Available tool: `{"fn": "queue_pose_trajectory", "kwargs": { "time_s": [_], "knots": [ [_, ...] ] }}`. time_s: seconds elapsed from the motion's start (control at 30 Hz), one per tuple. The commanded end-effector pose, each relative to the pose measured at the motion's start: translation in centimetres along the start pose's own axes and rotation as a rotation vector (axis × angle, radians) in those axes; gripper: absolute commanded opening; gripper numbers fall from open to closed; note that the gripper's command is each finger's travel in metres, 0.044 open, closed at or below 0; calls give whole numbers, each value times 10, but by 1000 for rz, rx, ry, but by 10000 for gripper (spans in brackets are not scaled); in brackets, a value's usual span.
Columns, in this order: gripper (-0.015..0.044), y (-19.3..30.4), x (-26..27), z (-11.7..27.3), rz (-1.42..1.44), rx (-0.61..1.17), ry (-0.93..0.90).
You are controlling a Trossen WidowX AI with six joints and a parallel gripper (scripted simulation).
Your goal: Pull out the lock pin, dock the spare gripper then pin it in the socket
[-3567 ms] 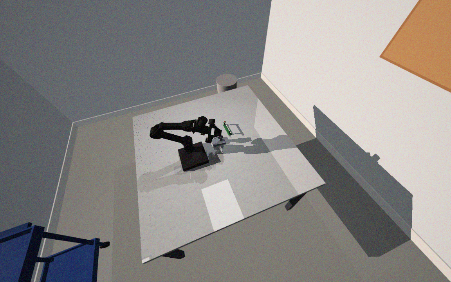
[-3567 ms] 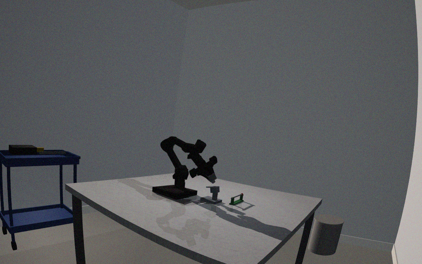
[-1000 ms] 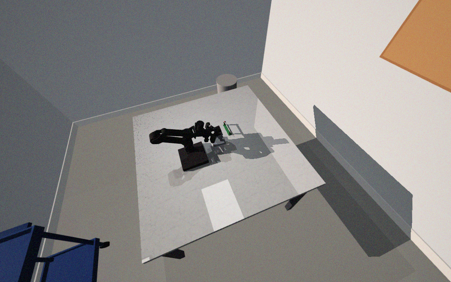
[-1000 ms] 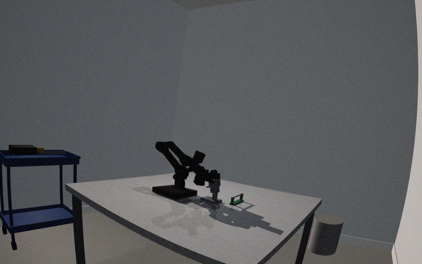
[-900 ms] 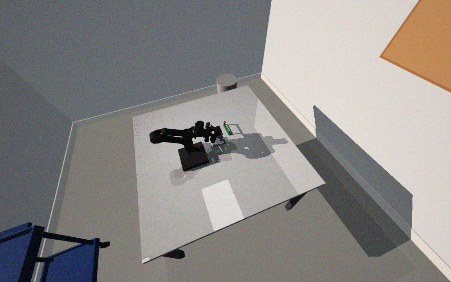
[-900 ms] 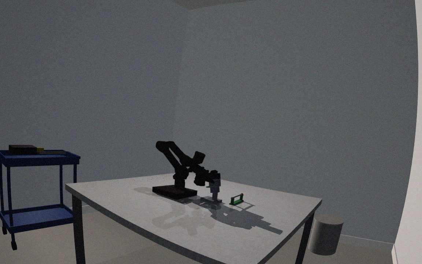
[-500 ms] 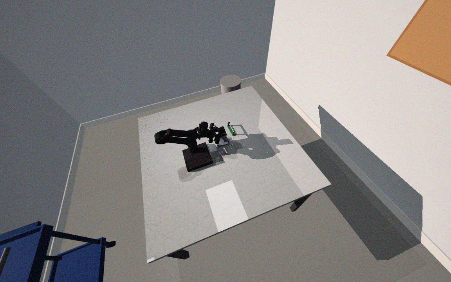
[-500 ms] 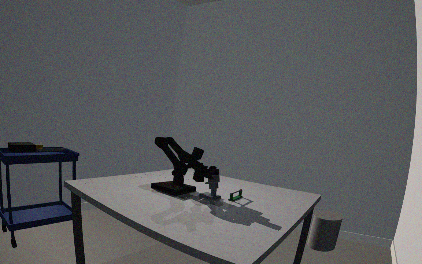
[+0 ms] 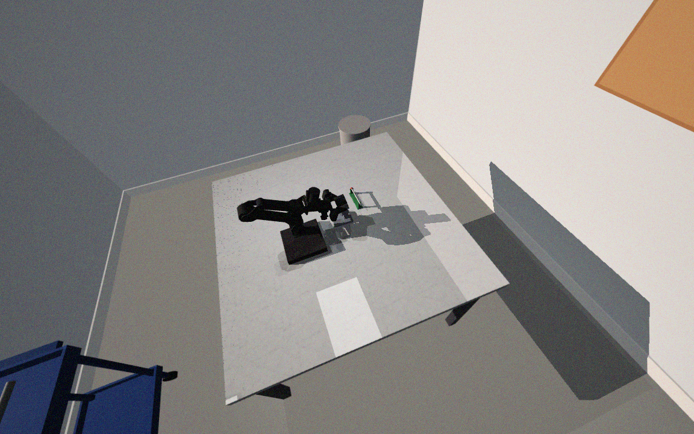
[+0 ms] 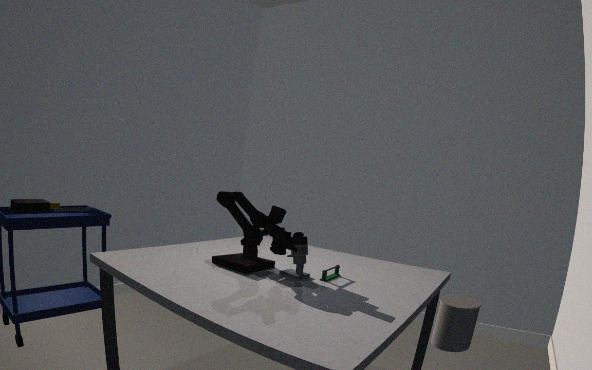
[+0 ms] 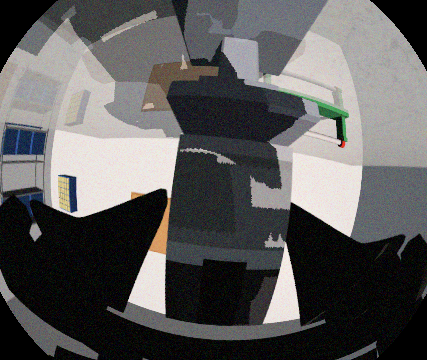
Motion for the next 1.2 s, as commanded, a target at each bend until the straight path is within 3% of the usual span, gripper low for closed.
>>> {"fn": "queue_pose_trajectory", "kwargs": {
  "time_s": [0.0,1.17],
  "knots": [
    [440,0,0,0,1,-1,1],
    [440,60,-4,36,-6,-9,-17]
  ]
}}
Point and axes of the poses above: the point midway between the two fingers, 35 mm back from their tips, its own z axis back along the fingers, its own x axis across the jaws, y = z × x, the point moved 1 cm from there along z, back along the fingers, and after that the axes turned 6 degrees about -z, right-handed, at the moved point
